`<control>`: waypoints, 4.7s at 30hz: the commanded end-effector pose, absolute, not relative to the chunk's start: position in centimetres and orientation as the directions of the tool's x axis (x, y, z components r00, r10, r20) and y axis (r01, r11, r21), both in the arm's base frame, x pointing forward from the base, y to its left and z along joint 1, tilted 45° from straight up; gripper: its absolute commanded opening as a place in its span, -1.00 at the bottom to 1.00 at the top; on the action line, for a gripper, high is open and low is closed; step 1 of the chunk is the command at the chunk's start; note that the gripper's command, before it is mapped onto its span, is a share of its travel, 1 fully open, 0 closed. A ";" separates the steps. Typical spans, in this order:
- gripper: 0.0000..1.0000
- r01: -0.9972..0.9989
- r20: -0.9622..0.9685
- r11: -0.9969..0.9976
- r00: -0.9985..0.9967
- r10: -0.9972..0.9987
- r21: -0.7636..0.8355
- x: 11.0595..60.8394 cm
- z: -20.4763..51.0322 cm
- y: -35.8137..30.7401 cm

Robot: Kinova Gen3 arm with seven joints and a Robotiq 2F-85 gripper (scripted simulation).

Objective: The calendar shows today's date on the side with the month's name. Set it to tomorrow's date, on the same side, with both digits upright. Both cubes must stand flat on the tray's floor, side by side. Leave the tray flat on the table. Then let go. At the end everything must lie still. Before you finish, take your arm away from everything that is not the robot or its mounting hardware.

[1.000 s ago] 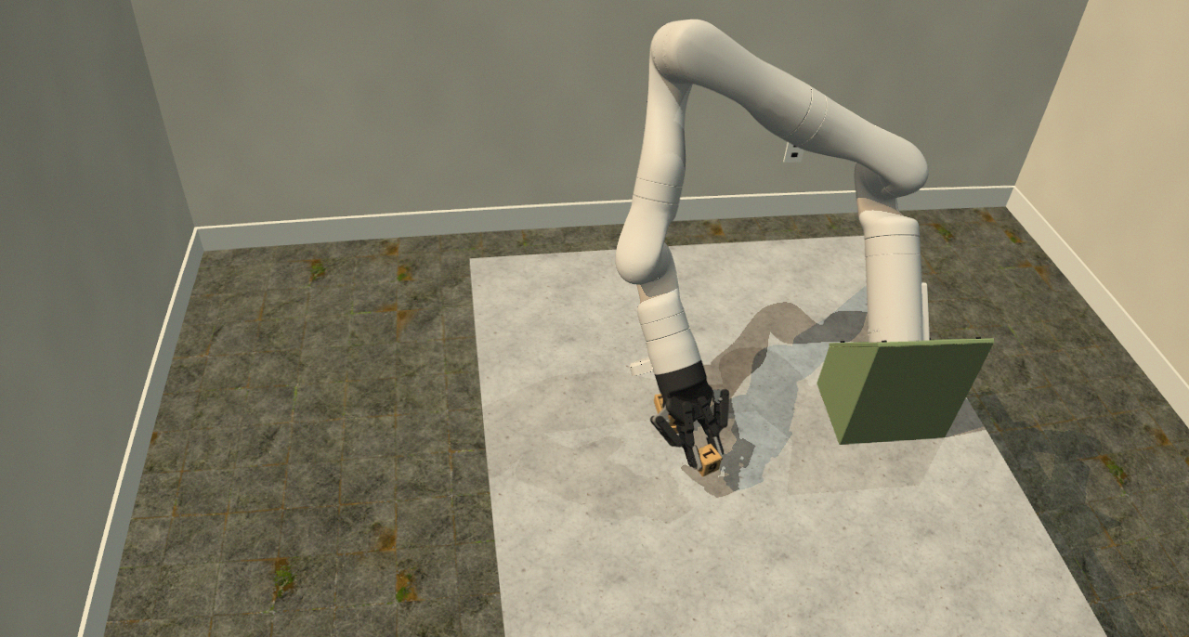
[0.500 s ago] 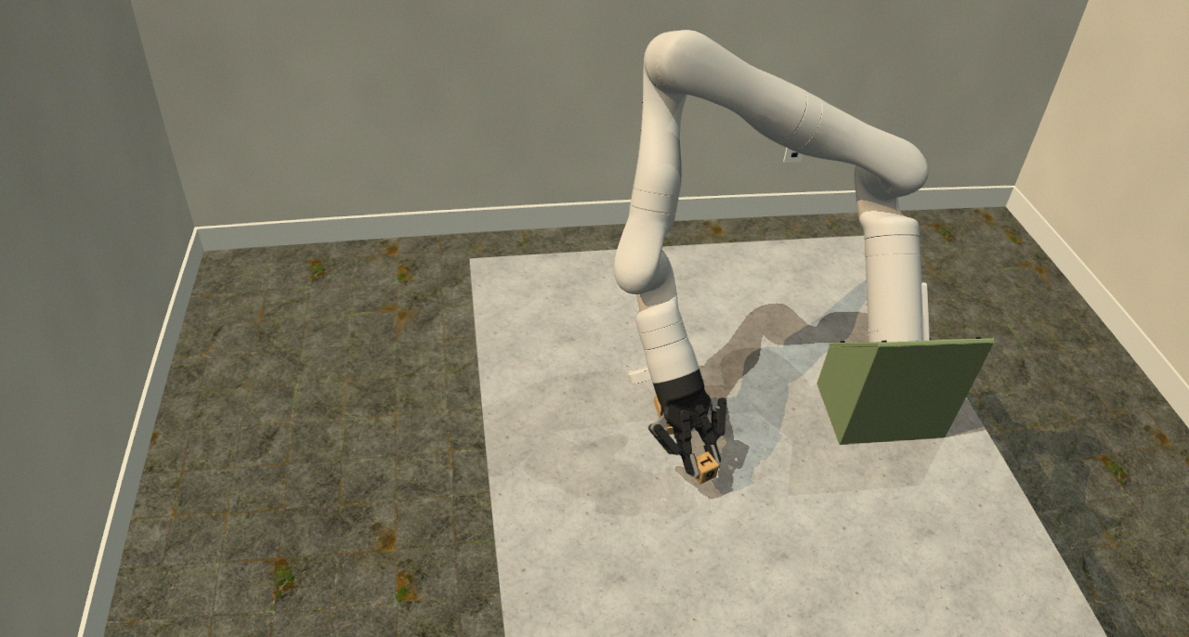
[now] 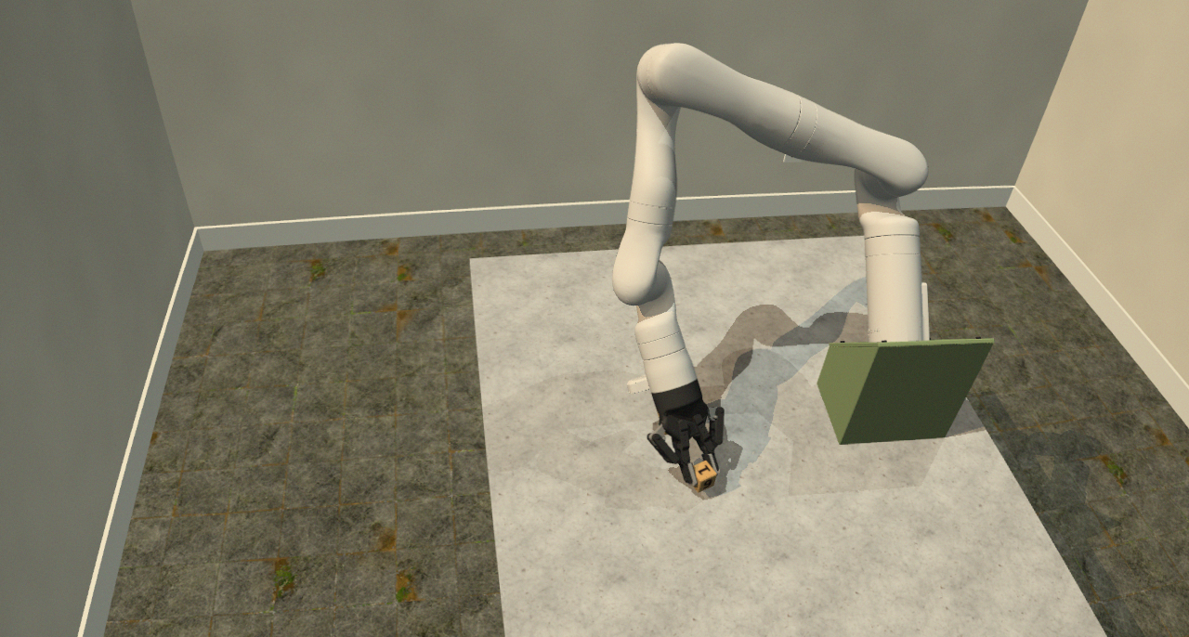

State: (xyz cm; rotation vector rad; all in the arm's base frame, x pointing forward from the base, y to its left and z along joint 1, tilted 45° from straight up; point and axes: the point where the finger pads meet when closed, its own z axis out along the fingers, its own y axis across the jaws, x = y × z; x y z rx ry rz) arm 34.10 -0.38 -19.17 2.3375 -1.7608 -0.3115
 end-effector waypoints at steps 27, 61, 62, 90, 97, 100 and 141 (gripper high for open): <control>-0.43 -0.921 -0.049 -0.266 0.264 -0.963 0.286 33.9 -20.3 -1.5; -0.43 -0.921 -0.049 -0.266 0.264 -0.963 0.286 33.9 -20.3 -1.5; -0.43 -0.921 -0.049 -0.266 0.264 -0.963 0.286 33.9 -20.3 -1.5; -0.43 -0.921 -0.049 -0.266 0.264 -0.963 0.286 33.9 -20.6 -1.9; -0.43 -0.921 -0.049 -0.266 0.264 -0.963 0.286 33.9 -20.6 -1.9; -0.43 -0.921 -0.049 -0.266 0.264 -0.963 0.286 33.9 -20.6 -1.9; -0.35 -0.921 -0.049 -0.266 0.264 -0.963 0.286 33.9 -20.6 -1.9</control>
